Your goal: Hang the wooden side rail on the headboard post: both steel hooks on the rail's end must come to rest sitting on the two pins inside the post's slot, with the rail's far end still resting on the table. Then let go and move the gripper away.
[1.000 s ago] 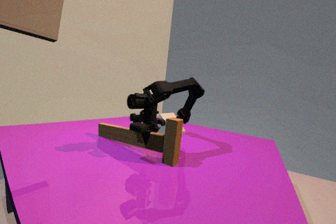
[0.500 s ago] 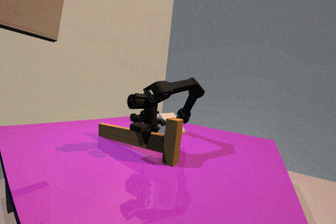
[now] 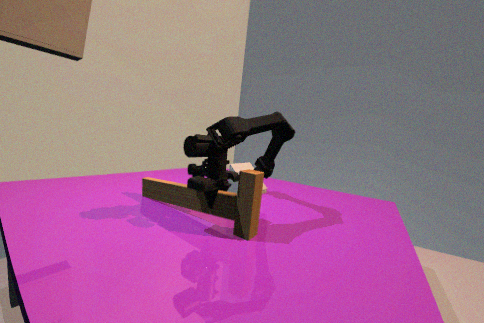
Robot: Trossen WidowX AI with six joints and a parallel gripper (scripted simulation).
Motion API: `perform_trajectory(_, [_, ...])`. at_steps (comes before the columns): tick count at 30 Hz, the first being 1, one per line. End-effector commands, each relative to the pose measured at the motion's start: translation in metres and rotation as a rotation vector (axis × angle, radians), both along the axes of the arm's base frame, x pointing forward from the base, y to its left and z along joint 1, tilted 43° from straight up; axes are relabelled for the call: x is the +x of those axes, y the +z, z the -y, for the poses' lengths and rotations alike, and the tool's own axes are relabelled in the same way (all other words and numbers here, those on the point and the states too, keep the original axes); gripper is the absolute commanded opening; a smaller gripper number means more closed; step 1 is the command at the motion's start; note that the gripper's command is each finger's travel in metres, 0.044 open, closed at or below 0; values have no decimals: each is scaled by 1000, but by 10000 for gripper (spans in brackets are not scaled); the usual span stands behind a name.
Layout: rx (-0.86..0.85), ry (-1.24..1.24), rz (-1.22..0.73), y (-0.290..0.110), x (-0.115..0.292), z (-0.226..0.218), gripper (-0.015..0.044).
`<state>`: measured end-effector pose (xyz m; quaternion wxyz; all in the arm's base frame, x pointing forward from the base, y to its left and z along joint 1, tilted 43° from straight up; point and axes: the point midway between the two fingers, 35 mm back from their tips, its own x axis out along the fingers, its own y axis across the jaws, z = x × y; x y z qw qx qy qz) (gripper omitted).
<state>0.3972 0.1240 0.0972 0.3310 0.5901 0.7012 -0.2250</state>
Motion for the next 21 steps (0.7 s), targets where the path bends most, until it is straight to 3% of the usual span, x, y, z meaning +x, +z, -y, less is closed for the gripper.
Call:
perform_trajectory(1, [5,-14,20,9,4,3,0])
perform_trajectory(21, [5,-14,19,11,1,2,0])
